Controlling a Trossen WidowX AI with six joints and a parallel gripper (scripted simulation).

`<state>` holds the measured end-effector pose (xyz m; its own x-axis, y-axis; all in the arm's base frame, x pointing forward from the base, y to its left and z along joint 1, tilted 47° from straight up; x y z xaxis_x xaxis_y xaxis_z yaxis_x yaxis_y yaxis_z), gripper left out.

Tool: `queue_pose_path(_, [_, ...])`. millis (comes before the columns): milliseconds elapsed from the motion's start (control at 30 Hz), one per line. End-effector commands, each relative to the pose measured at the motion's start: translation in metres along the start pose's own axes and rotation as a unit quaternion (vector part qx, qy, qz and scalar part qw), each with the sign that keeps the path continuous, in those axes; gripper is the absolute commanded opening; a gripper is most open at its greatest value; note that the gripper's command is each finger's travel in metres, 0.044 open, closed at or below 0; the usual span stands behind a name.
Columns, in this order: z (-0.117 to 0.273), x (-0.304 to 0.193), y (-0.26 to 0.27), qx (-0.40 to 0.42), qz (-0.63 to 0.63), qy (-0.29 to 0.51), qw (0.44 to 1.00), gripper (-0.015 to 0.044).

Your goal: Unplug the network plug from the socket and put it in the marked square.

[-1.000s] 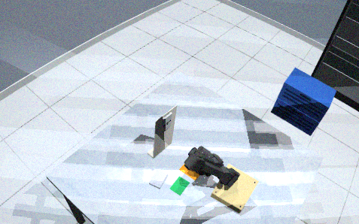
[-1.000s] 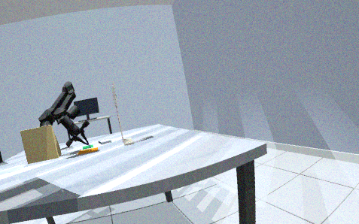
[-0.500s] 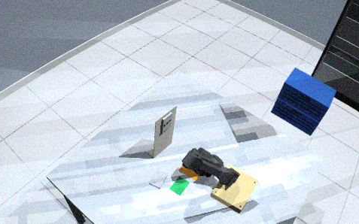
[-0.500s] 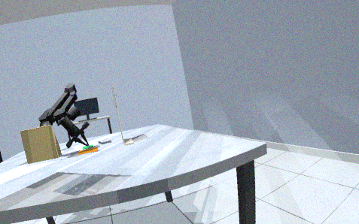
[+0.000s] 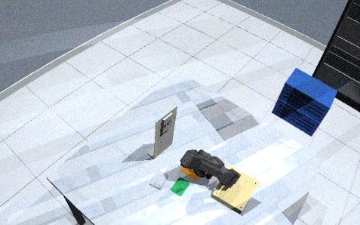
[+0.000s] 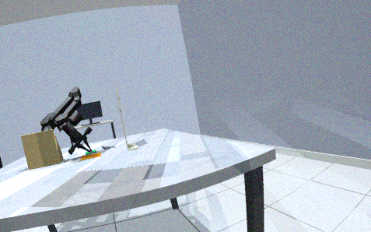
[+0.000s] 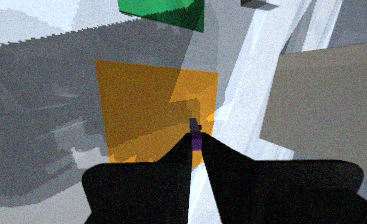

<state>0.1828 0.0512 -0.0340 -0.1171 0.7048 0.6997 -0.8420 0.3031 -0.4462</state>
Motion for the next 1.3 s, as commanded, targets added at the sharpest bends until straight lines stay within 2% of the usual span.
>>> queue_pose_path(0, [-0.0001,0.0005,0.0027,0.001,-0.005,0.001,1.0,0.0])
queue_pose_path(733, [-0.004,0.002,0.0044,0.001,-0.002,0.0,1.0,0.0])
queue_pose_path(933, [-0.004,0.002,0.0044,0.001,-0.002,0.0,1.0,0.0156])
queue_pose_path(1267, [-0.002,0.0019,0.0039,0.002,-0.004,0.001,1.0,0.0156])
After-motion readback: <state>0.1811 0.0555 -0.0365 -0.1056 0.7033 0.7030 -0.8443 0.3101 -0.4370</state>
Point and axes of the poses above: the point midway between the two fingers, 35 mm back from their tips, its own z axis back along the fingers, its own y axis across the jaws, x = y × z, the point moved 6 cm from there along z, back along the fingers, and after that the axes turned 3 degrees about z, right-handed, at the moved point
